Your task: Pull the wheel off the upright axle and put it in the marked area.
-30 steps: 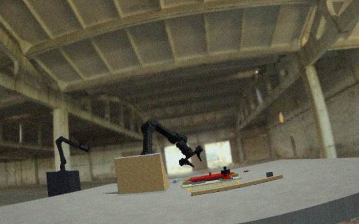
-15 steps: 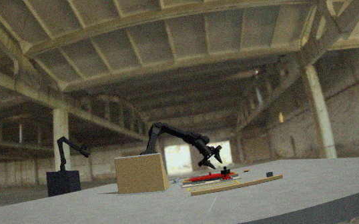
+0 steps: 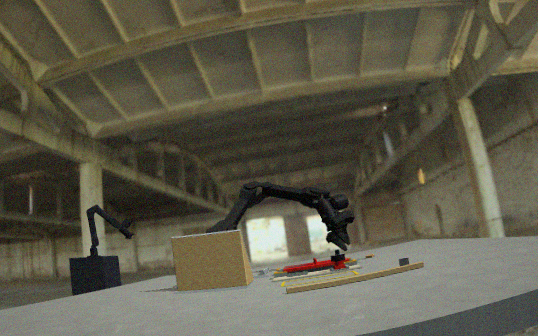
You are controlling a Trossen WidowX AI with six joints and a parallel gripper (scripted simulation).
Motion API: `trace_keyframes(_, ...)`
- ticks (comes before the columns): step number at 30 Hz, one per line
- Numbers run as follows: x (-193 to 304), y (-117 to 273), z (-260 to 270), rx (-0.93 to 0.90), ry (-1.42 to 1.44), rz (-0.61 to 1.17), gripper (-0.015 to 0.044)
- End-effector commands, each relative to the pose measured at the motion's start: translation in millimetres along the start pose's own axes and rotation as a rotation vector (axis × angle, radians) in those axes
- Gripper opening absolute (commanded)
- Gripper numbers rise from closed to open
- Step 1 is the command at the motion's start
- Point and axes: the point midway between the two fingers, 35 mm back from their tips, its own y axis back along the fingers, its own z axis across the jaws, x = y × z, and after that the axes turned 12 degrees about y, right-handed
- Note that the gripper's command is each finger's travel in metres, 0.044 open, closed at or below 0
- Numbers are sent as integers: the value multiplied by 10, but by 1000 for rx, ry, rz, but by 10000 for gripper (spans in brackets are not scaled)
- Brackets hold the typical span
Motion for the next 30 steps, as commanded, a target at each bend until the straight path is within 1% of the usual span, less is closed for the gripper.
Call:
trace_keyframes(1,179,-118,-512,6,-250,100,300)
trace_keyframes(6,463,-197,-1114,6,-525,203,300)
trace_keyframes(12,811,-201,-1651,-13,-879,305,300)
trace_keyframes(20,1460,-55,-2377,-100,-1639,487,300)
trace_keyframes(22,1513,-37,-2426,-111,-1702,503,300)
trace_keyframes(30,1513,-37,-2426,-111,-1702,503,300)
